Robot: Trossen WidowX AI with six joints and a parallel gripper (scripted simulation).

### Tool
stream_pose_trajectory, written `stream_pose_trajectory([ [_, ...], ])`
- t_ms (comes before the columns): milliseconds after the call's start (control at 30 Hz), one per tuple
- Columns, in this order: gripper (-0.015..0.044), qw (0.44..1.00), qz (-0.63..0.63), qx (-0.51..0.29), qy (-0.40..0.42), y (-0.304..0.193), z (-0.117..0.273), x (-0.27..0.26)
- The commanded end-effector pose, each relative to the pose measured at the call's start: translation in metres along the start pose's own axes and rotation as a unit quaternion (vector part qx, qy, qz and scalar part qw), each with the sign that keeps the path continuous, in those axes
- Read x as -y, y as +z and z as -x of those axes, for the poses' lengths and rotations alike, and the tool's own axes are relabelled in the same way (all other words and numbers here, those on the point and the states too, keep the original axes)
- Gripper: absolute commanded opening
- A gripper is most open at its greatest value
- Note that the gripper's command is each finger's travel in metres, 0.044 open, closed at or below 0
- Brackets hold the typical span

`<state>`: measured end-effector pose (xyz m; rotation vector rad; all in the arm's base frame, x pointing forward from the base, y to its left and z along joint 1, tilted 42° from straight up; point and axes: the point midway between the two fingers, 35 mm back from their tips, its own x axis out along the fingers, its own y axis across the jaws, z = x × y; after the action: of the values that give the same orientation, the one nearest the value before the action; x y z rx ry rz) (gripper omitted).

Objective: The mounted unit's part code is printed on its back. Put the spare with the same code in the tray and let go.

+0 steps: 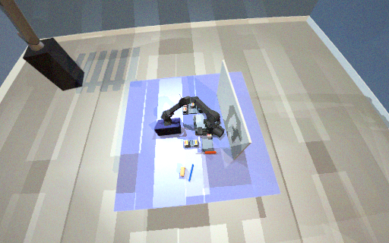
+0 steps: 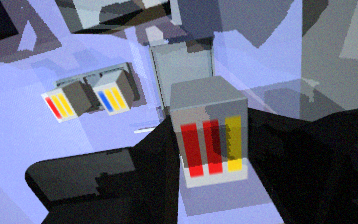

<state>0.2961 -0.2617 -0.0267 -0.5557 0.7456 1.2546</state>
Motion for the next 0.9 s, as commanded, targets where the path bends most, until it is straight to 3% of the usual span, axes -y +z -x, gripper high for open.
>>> stream_pose_trajectory([
  [0, 0.0, 1.0, 0.003, 0.001, 0.001, -0.019, -0.005, -0.003],
  [867, 0.0, 1.0, 0.004, 0.001, 0.0, -0.024, -0.025, 0.0],
])
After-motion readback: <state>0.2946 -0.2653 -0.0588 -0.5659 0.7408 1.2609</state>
